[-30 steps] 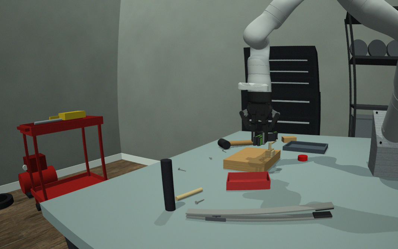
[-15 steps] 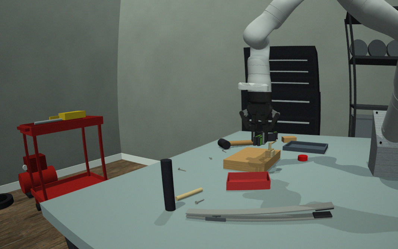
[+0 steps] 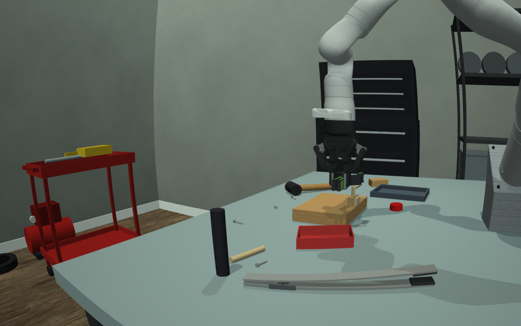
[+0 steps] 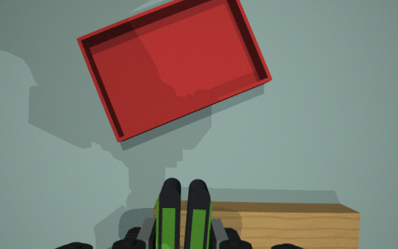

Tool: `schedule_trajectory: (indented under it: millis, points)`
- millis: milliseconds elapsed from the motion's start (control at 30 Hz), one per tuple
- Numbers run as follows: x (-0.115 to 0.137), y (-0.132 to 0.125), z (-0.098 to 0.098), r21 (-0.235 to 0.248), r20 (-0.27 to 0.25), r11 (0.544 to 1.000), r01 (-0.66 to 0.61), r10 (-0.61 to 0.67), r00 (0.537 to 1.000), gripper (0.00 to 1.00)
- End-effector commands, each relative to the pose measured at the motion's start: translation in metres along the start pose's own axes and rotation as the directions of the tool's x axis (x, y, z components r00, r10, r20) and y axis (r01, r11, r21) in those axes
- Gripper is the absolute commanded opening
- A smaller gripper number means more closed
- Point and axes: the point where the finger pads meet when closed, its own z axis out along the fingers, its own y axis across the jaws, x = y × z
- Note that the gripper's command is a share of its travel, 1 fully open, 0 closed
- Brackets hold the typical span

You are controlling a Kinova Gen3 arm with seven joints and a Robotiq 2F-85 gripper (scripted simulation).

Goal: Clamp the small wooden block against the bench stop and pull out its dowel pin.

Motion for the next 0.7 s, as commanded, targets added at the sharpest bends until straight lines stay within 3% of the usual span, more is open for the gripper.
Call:
schedule_trajectory:
  millis: [0,667]
  points:
    - [-0.003,-0.001,0.001,0.005,0.004,1.0,0.007,-0.007,1.0,0.32]
    - [-0.002,-0.003,0.014,0.008,0.004,1.0,0.01,-0.01,1.0,0.32]
